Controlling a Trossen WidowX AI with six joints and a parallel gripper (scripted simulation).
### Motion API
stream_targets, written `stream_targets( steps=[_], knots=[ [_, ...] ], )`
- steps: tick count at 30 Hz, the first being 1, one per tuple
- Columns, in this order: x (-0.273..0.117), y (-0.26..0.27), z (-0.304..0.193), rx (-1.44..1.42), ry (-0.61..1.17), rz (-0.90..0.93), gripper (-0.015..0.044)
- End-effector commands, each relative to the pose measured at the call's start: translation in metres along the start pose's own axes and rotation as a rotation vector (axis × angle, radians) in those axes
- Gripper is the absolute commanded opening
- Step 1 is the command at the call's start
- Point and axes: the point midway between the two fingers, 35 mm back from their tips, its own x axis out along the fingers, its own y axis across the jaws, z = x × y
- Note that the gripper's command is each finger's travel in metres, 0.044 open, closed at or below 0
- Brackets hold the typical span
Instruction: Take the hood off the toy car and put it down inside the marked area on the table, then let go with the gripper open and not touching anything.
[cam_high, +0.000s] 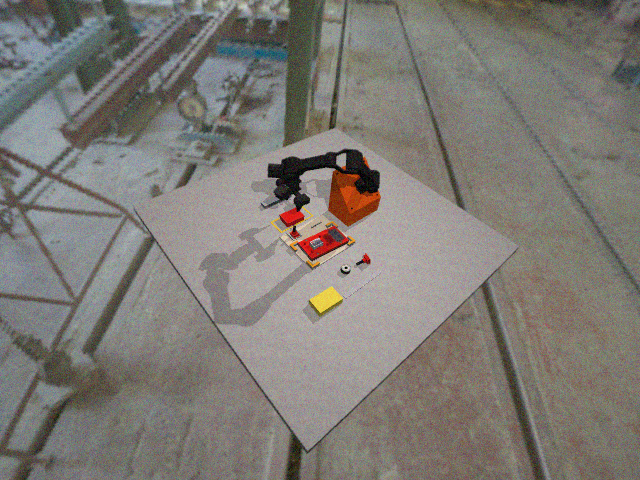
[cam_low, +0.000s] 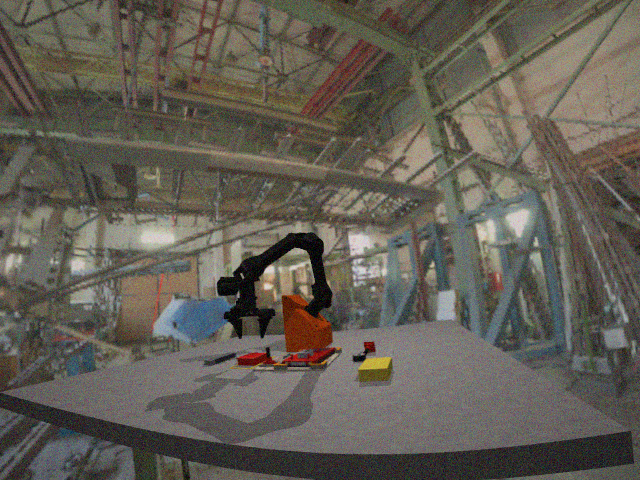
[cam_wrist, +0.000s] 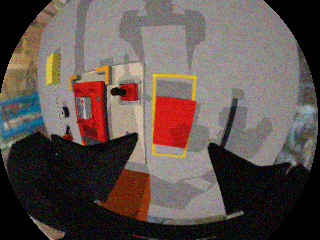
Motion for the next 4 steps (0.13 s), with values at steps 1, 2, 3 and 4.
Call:
stream_targets(
  steps=[1,2,3,4],
  knots=[
    [-0.0011,-0.0005,0.0008,-0.007,0.001,-0.005,0.0440],
    [-0.0011,-0.0005,0.0008,-0.007,0.001,-0.005,0.0440],
    [-0.0011,-0.0005,0.0008,-0.007,0.001,-0.005,0.0440],
    [-0.0011,-0.0005,0.0008,-0.007,0.001,-0.005,0.0440]
  ],
)
